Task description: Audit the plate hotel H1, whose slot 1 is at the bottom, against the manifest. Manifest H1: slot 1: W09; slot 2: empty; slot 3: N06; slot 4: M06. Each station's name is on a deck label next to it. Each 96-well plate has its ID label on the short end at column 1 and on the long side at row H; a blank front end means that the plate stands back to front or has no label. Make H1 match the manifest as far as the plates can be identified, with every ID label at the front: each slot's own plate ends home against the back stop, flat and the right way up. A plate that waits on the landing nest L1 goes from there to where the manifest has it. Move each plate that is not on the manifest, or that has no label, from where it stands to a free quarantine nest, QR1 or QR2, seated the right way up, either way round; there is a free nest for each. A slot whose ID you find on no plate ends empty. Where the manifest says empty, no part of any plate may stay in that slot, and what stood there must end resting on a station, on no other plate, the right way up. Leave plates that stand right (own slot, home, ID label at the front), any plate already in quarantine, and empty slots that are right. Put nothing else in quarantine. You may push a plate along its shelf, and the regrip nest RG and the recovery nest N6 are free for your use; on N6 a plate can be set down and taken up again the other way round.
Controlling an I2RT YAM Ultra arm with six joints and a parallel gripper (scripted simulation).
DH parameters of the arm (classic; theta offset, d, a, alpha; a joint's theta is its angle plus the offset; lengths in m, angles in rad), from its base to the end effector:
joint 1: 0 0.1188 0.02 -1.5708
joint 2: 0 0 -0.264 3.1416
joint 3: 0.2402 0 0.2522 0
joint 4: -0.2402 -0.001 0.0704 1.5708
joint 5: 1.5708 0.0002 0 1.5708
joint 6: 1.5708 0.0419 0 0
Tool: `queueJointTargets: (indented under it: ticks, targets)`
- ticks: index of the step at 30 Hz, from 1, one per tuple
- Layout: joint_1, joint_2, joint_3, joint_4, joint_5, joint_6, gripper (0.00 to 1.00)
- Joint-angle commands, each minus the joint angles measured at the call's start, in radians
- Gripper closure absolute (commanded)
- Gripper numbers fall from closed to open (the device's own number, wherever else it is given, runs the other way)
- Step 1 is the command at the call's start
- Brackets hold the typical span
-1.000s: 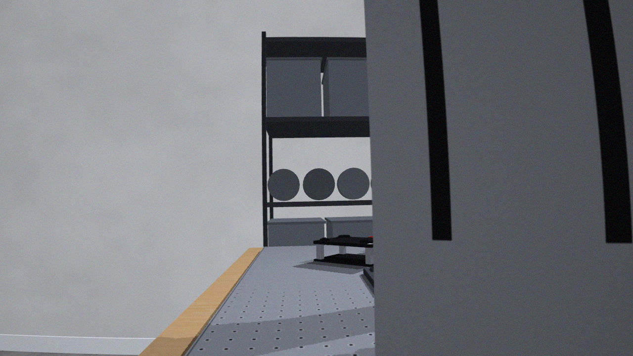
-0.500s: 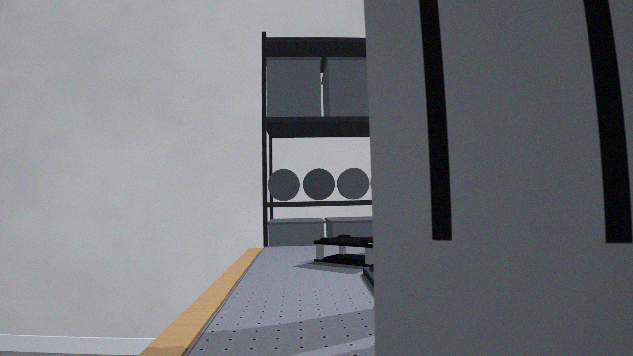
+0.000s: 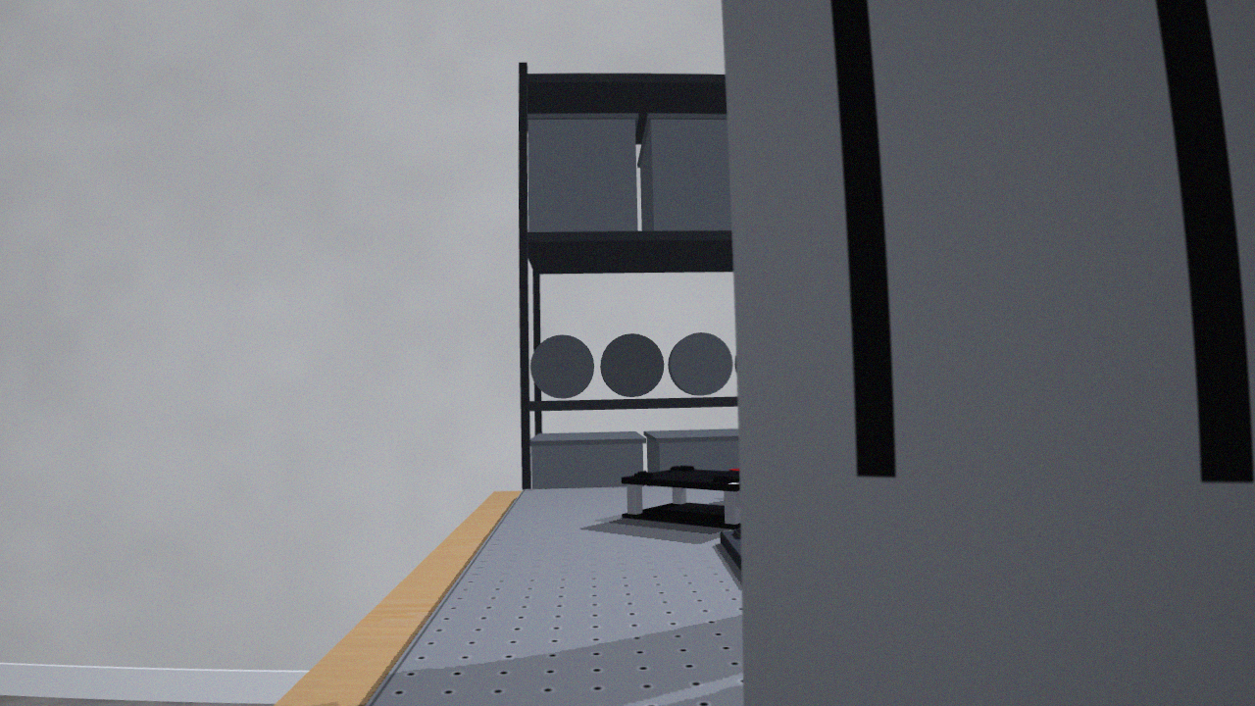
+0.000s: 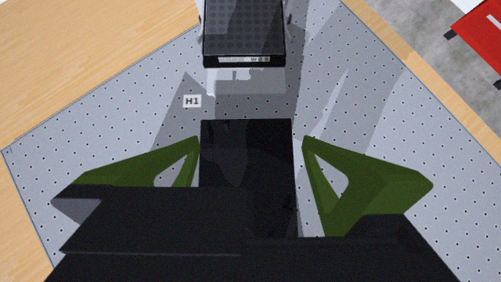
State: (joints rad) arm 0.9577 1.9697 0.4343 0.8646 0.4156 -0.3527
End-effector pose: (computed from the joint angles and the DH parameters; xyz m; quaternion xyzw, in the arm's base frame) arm 0.1720 0.2168 0.0516 -0.4657 0.7533 -0.0505 0.4616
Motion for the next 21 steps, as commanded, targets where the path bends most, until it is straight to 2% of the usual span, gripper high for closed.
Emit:
queueJointTargets:
  ticks: [1, 3, 4, 5, 7, 21]
  targets:
    - [-0.002, 0.033, -0.03, 0.046, -0.023, -0.014, 0.0]
    - [-0.002, 0.033, -0.03, 0.046, -0.023, -0.014, 0.0]
    - [0.007, 0.039, 0.01, 0.049, -0.024, -0.016, 0.0]
    - [0.006, 0.04, 0.024, 0.045, -0.024, -0.016, 0.0]
    - [0.003, 0.044, 0.037, 0.011, -0.025, -0.015, 0.0]
    - [-0.002, 0.071, 0.119, -0.043, -0.027, -0.015, 0.0]
